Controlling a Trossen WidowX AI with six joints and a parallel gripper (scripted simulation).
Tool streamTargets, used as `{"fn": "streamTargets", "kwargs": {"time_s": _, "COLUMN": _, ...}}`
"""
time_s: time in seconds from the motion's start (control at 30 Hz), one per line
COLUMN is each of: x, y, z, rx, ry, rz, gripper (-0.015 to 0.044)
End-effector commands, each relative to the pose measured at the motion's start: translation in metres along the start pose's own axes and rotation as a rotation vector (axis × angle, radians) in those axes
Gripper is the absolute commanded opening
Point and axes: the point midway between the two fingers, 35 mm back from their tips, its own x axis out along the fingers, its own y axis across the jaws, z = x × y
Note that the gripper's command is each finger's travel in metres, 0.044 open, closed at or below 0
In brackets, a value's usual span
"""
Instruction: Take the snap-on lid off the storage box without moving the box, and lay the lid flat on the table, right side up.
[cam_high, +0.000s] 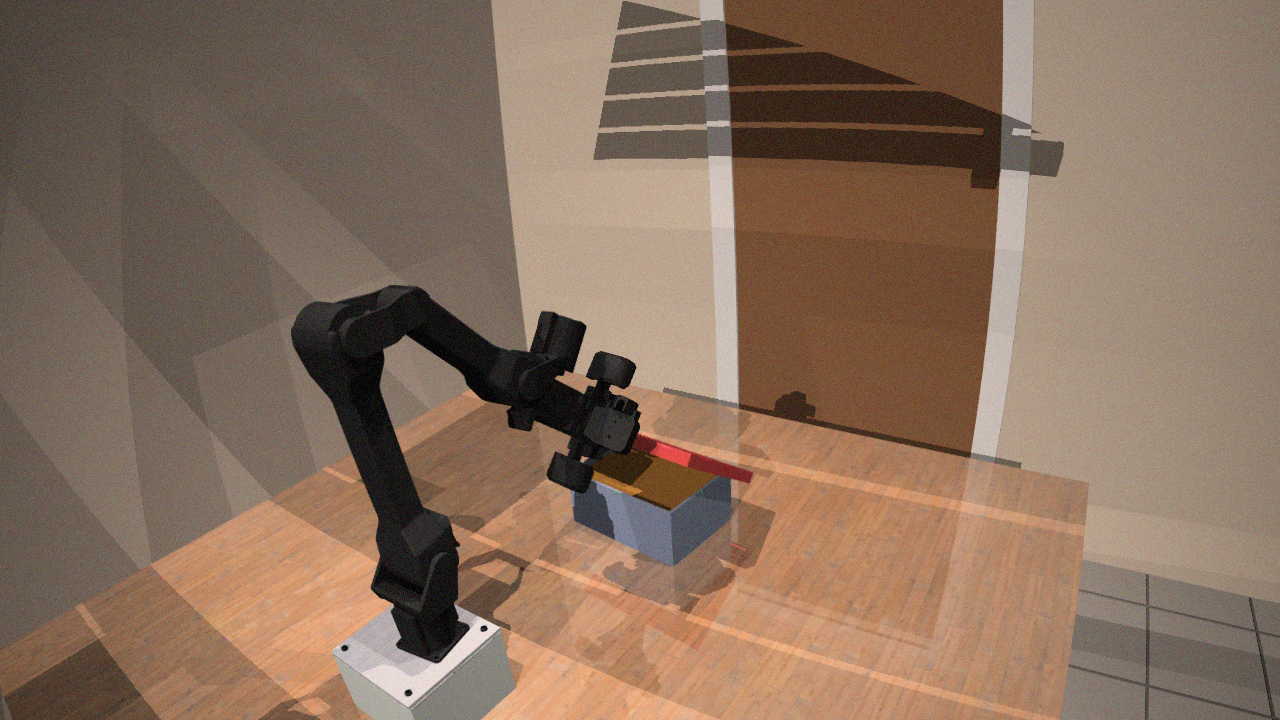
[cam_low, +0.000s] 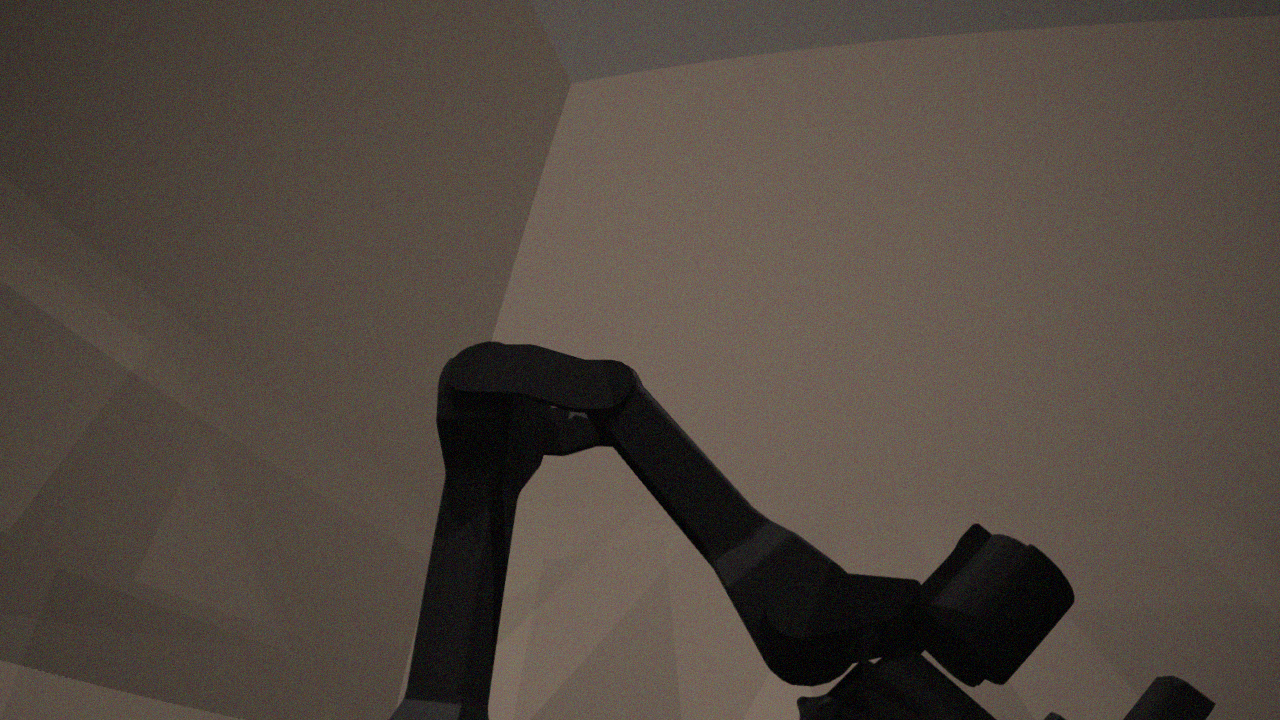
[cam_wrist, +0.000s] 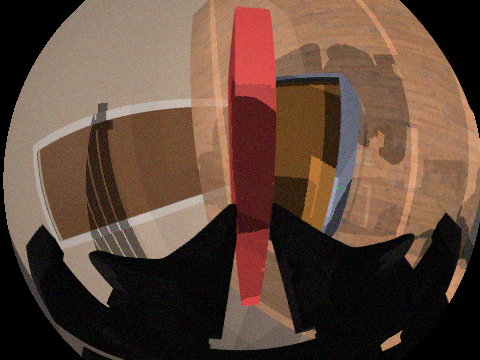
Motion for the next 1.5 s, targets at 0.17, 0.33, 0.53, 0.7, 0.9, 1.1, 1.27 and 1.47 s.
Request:
{"fn": "streamTargets", "kwargs": {"time_s": 0.17, "x": 0.001, "y": 0.020, "z": 0.000, "rx": -0.001, "ry": 0.004, "rz": 0.005, "gripper": 0.0000}}
{"fn": "streamTargets", "kwargs": {"time_s": 0.33, "x": 0.000, "y": 0.028, "z": 0.000, "rx": -0.001, "ry": 0.004, "rz": 0.006, "gripper": 0.0000}}
{"fn": "streamTargets", "kwargs": {"time_s": 0.53, "x": -0.004, "y": 0.034, "z": 0.000, "rx": -0.001, "ry": 0.004, "rz": 0.006, "gripper": 0.0000}}
{"fn": "streamTargets", "kwargs": {"time_s": 0.7, "x": -0.008, "y": 0.040, "z": 0.000, "rx": -0.001, "ry": 0.004, "rz": 0.006, "gripper": 0.0000}}
{"fn": "streamTargets", "kwargs": {"time_s": 0.9, "x": -0.013, "y": 0.046, "z": 0.000, "rx": -0.001, "ry": 0.004, "rz": 0.006, "gripper": 0.0000}}
{"fn": "streamTargets", "kwargs": {"time_s": 1.1, "x": -0.018, "y": 0.052, "z": 0.000, "rx": -0.001, "ry": 0.004, "rz": 0.006, "gripper": 0.0000}}
{"fn": "streamTargets", "kwargs": {"time_s": 1.27, "x": -0.022, "y": 0.057, "z": 0.000, "rx": -0.001, "ry": 0.004, "rz": 0.006, "gripper": 0.0000}}
{"fn": "streamTargets", "kwargs": {"time_s": 1.47, "x": -0.027, "y": 0.063, "z": 0.000, "rx": -0.001, "ry": 0.004, "rz": 0.006, "gripper": 0.0000}}
